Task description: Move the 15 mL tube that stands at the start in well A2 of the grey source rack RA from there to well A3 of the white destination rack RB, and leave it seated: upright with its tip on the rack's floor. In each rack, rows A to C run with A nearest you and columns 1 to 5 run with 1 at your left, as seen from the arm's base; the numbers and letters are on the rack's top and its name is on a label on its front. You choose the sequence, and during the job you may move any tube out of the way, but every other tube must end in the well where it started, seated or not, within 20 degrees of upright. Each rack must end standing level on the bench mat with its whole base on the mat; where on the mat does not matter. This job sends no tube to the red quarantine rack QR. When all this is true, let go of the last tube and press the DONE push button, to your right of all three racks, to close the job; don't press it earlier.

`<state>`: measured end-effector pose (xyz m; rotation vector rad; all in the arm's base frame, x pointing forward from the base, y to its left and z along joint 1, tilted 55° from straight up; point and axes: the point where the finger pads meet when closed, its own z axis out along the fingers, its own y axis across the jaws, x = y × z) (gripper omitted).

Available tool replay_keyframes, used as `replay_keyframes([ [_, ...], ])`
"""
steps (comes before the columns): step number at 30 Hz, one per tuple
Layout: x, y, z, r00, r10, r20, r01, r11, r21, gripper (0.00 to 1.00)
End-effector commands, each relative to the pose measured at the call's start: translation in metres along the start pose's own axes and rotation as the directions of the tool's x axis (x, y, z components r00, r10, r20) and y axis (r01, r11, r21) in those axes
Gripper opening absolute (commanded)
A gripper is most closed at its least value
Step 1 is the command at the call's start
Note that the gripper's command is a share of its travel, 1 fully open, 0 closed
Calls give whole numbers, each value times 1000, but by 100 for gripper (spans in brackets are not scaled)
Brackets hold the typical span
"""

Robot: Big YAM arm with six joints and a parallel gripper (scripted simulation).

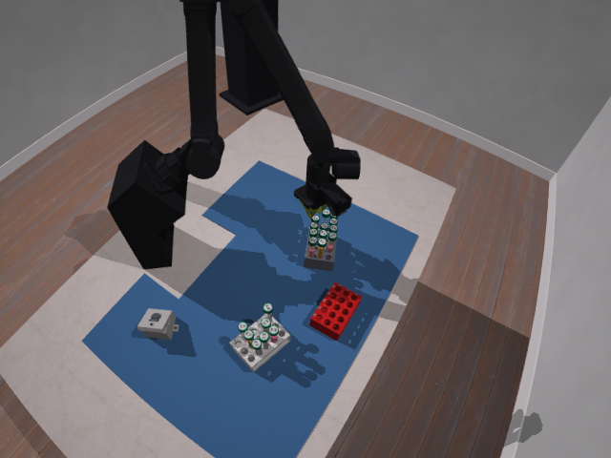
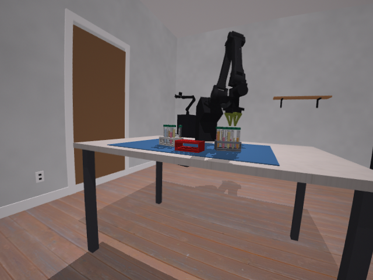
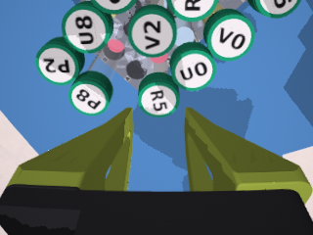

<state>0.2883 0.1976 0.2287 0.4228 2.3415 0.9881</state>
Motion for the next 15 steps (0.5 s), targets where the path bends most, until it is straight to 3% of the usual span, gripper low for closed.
replay_keyframes([
  [1,0,4,3,1000,0,0,0,1000,-9,30],
  [15,2,2,9,1000,1,-3,-1,1000,-5,30],
])
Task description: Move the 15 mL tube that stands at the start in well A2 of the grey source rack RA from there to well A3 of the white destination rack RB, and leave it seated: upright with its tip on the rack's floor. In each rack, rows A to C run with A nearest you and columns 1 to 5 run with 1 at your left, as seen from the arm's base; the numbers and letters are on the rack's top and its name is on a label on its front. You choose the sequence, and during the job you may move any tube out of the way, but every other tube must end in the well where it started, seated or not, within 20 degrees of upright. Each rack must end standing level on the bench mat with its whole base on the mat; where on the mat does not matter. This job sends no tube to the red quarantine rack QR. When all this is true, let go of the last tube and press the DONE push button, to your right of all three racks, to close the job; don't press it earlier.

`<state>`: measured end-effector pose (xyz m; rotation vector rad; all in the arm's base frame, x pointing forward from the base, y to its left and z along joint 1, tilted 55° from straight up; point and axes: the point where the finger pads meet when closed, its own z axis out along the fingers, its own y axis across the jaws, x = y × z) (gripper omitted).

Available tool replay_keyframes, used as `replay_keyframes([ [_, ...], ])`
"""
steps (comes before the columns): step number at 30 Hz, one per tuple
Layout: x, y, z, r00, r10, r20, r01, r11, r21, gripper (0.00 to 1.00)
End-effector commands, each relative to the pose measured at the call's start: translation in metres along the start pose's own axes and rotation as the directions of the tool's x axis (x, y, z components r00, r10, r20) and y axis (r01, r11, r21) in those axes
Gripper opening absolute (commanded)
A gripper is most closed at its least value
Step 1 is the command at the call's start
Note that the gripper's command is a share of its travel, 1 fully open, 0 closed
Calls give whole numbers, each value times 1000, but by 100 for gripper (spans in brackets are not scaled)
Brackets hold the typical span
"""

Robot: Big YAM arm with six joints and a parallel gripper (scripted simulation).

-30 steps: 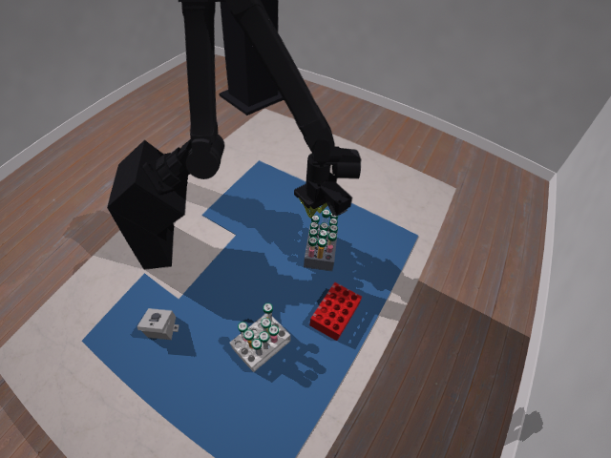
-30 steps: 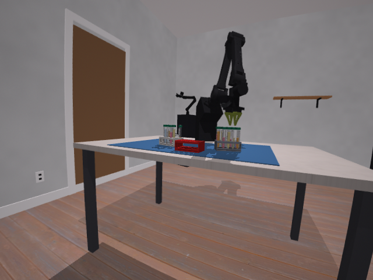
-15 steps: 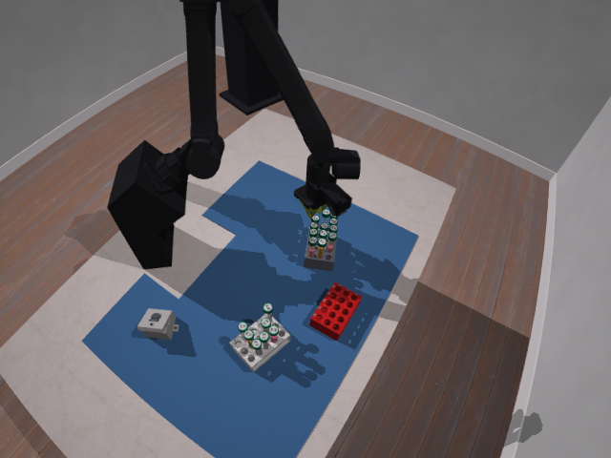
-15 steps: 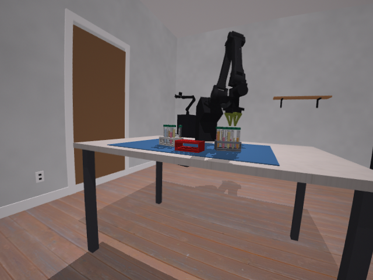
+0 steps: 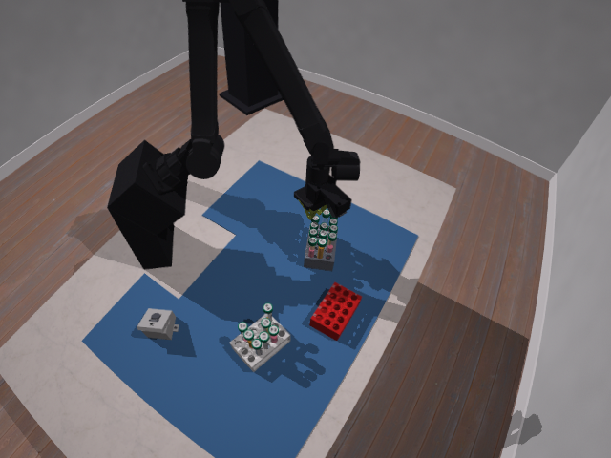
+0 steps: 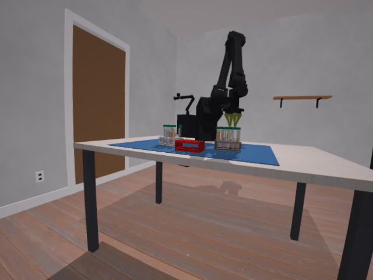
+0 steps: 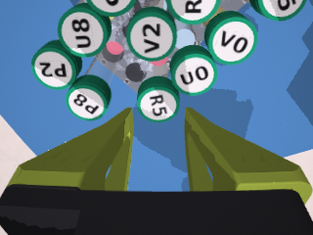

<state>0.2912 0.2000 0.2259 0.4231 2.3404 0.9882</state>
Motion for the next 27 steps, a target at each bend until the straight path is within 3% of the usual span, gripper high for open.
replay_keyframes([
  [1,1,4,4,1000,0,-1,0,1000,-8,30],
  [21,3,1,11,1000,2,-5,-2,1000,-3,30],
  [27,-3,11,10,1000,-2,6,2,1000,-19,30],
])
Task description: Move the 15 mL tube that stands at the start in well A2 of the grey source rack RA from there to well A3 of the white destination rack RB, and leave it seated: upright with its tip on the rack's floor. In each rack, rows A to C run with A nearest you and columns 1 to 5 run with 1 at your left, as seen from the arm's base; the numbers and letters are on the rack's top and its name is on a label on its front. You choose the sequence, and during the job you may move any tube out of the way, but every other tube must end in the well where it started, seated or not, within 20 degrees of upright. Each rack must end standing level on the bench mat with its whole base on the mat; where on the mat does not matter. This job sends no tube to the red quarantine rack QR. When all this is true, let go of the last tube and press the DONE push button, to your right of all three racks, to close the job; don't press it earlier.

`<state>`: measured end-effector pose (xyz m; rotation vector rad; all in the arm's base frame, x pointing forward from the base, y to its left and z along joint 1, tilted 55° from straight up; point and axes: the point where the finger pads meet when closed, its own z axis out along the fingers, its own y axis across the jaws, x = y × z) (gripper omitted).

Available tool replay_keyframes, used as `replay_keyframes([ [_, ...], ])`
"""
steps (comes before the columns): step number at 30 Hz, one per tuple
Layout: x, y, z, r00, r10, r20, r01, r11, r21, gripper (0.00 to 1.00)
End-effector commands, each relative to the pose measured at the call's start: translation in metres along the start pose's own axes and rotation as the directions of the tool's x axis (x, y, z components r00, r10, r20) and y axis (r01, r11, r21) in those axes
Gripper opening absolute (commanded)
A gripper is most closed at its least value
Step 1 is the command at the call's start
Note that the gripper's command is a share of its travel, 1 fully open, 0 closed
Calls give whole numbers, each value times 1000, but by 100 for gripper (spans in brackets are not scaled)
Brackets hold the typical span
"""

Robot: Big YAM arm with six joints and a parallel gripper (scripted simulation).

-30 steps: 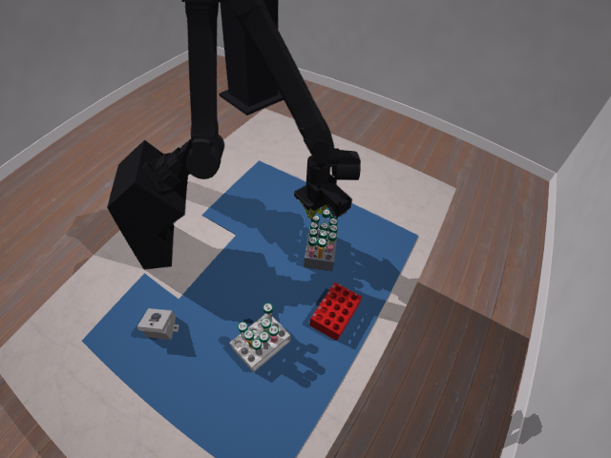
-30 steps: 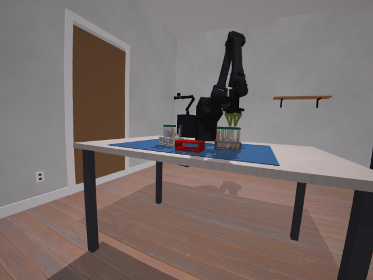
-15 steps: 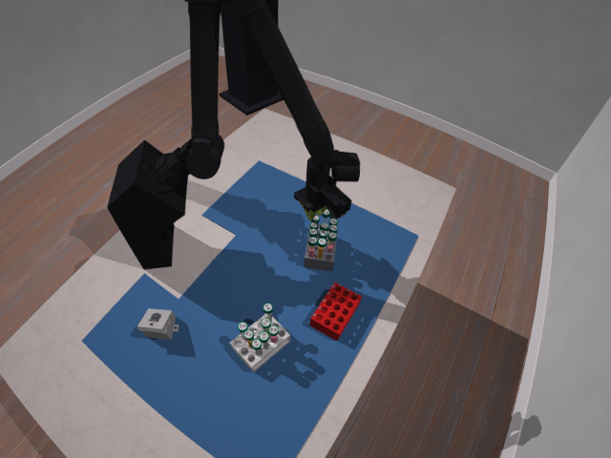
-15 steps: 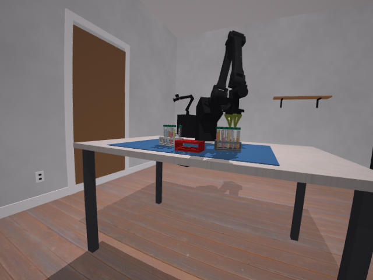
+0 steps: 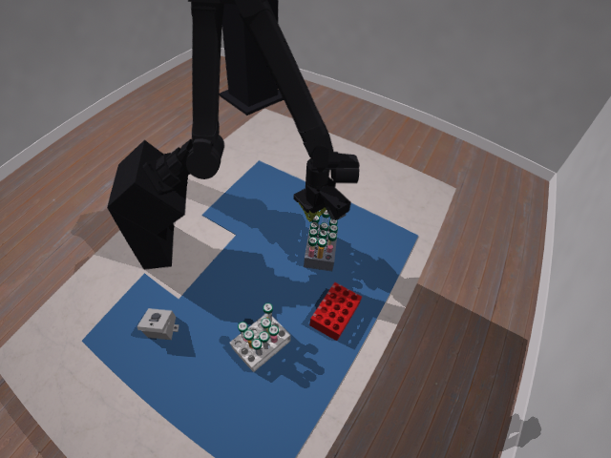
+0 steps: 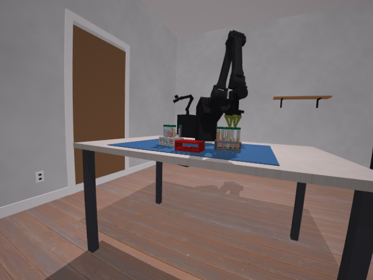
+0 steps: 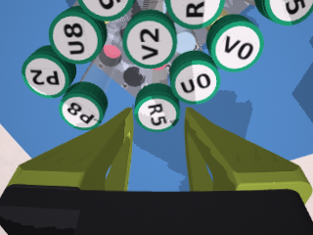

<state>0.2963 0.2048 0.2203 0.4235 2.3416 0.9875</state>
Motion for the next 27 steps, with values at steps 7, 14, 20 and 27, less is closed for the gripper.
replay_keyframes([
  [7,-6,10,-2,1000,-3,14,3,1000,-17,30],
  [14,-6,10,-2,1000,-3,14,3,1000,-17,0],
  [20,-6,10,-2,1000,-3,14,3,1000,-17,0],
  [27,-6,10,-2,1000,-3,14,3,1000,-17,0],
])
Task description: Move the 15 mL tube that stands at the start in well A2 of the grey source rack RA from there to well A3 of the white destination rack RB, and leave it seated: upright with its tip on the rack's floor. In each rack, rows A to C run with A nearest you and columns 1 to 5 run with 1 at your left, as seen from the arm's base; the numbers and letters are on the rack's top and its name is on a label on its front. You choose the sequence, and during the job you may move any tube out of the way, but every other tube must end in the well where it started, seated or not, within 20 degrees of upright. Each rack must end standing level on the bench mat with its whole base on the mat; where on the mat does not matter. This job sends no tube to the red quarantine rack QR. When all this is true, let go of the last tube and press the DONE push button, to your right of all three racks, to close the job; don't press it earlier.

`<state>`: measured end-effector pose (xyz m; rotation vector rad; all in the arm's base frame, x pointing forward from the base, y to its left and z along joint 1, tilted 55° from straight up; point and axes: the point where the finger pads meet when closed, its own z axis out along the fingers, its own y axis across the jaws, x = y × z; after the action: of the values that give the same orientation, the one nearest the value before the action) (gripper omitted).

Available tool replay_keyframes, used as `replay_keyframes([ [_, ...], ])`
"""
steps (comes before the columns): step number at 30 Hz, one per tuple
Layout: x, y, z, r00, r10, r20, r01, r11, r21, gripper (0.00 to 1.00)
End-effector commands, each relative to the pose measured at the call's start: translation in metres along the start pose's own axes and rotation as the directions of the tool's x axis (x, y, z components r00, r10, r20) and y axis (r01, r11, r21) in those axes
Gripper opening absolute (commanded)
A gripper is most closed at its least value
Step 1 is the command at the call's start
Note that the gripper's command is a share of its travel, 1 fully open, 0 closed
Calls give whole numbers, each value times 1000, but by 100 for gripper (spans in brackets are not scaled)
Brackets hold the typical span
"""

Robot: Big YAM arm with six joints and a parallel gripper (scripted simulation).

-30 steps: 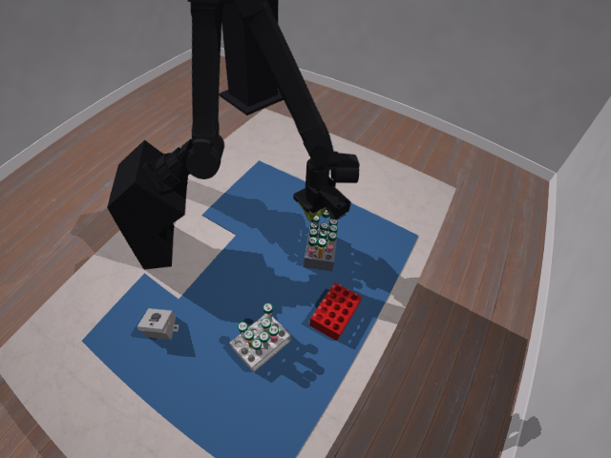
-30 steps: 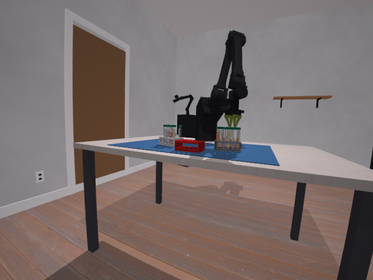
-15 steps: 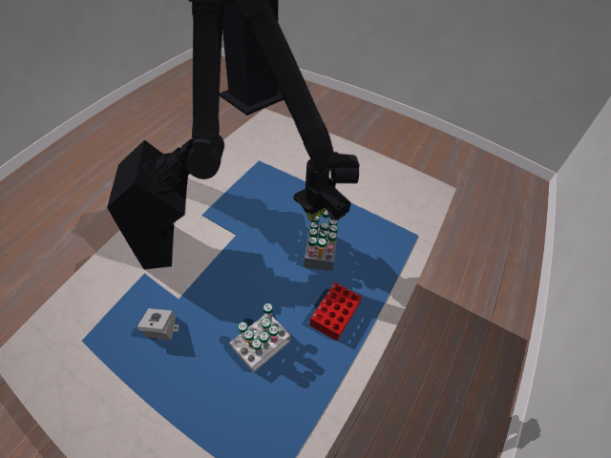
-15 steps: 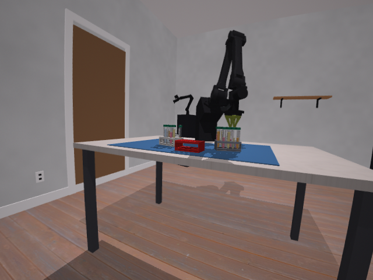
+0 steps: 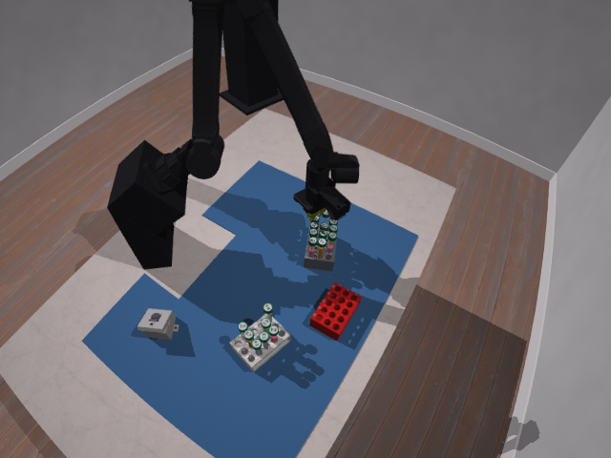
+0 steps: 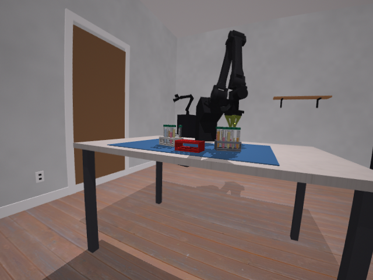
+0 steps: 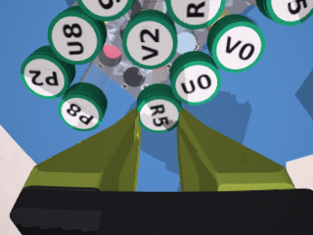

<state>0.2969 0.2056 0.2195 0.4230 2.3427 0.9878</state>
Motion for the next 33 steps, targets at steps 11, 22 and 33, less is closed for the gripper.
replay_keyframes([
  [11,-7,14,-8,1000,-2,14,2,1000,-19,0],
  [22,-11,10,-20,1000,-7,27,8,1000,-21,0],
  [33,-14,15,-34,999,-10,33,11,999,-31,0],
])
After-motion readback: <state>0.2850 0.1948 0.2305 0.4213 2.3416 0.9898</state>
